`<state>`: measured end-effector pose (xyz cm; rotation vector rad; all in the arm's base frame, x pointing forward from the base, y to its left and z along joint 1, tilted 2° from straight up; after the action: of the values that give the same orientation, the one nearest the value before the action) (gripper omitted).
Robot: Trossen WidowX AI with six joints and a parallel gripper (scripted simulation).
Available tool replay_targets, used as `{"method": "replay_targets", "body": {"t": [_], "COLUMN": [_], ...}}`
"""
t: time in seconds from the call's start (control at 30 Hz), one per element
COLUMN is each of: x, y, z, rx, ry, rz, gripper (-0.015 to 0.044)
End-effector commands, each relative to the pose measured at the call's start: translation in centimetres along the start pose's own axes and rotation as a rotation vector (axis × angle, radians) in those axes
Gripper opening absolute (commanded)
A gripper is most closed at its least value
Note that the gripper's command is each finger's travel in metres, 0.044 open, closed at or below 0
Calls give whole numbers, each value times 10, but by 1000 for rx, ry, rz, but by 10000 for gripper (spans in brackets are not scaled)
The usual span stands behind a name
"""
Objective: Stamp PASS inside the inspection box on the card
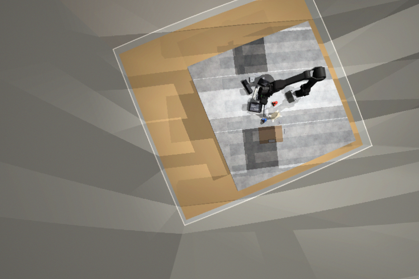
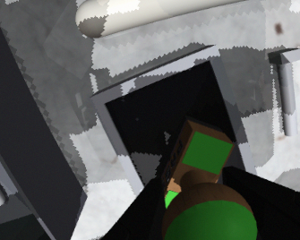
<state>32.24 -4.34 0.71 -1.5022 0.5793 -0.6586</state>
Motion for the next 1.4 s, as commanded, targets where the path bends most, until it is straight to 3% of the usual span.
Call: {"method": "replay_targets", "body": {"t": [0.0,1.37], "x": [1,1], "y": [2,-4], "z": [0,0], "rx": [-3,-3], "ry": [0,0], "rz": [-2,-2], "gripper": [0,0]}}
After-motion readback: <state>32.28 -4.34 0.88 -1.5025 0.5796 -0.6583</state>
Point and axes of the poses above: the point midway between the two fingers, 35 mm back from their tips, its own y axis out along the fingers, its own z axis across the jaws, x = y × z, the point moved 1 cm from there along -y, back along the fingers, and after that the axes turned 10 degrees about y, right-handed, at the moved point
